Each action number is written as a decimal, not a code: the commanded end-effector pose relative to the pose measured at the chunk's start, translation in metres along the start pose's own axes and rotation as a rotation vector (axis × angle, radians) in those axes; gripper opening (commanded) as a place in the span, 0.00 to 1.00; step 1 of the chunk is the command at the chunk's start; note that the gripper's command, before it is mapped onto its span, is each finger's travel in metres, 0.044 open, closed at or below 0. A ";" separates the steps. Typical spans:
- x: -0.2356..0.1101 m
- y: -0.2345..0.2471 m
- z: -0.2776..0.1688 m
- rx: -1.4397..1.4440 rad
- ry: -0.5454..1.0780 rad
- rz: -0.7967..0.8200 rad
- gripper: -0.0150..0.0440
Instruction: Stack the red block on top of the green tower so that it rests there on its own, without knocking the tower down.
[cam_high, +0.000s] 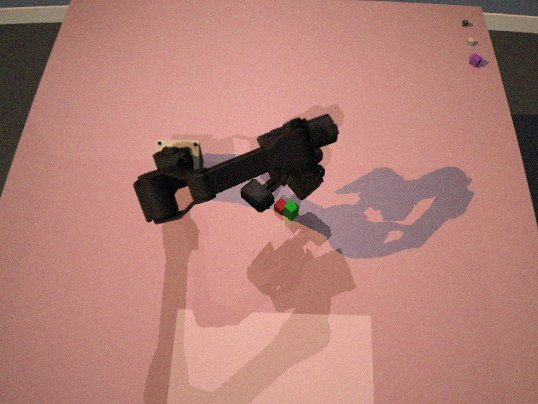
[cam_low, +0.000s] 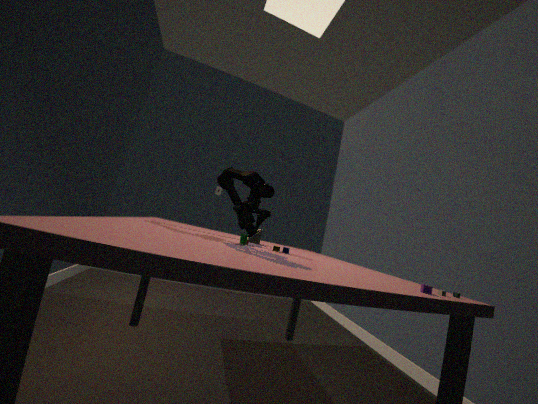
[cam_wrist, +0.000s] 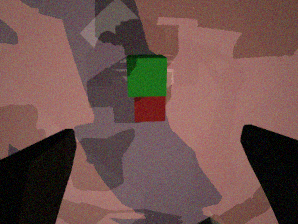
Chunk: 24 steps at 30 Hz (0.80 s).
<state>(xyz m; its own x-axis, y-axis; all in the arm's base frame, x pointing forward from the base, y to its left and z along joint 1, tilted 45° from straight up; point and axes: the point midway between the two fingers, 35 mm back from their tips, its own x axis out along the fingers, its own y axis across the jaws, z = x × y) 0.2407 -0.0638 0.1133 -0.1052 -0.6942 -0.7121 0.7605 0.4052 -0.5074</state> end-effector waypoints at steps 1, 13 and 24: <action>0.001 0.002 -0.004 -0.016 0.003 0.001 1.00; 0.039 0.002 -0.005 -0.016 0.001 0.000 1.00; 0.054 0.003 -0.005 -0.016 0.001 0.001 1.00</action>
<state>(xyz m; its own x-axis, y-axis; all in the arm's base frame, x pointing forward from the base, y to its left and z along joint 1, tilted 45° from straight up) 0.2352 -0.0933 0.0740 -0.1028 -0.6895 -0.7169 0.7533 0.4167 -0.5088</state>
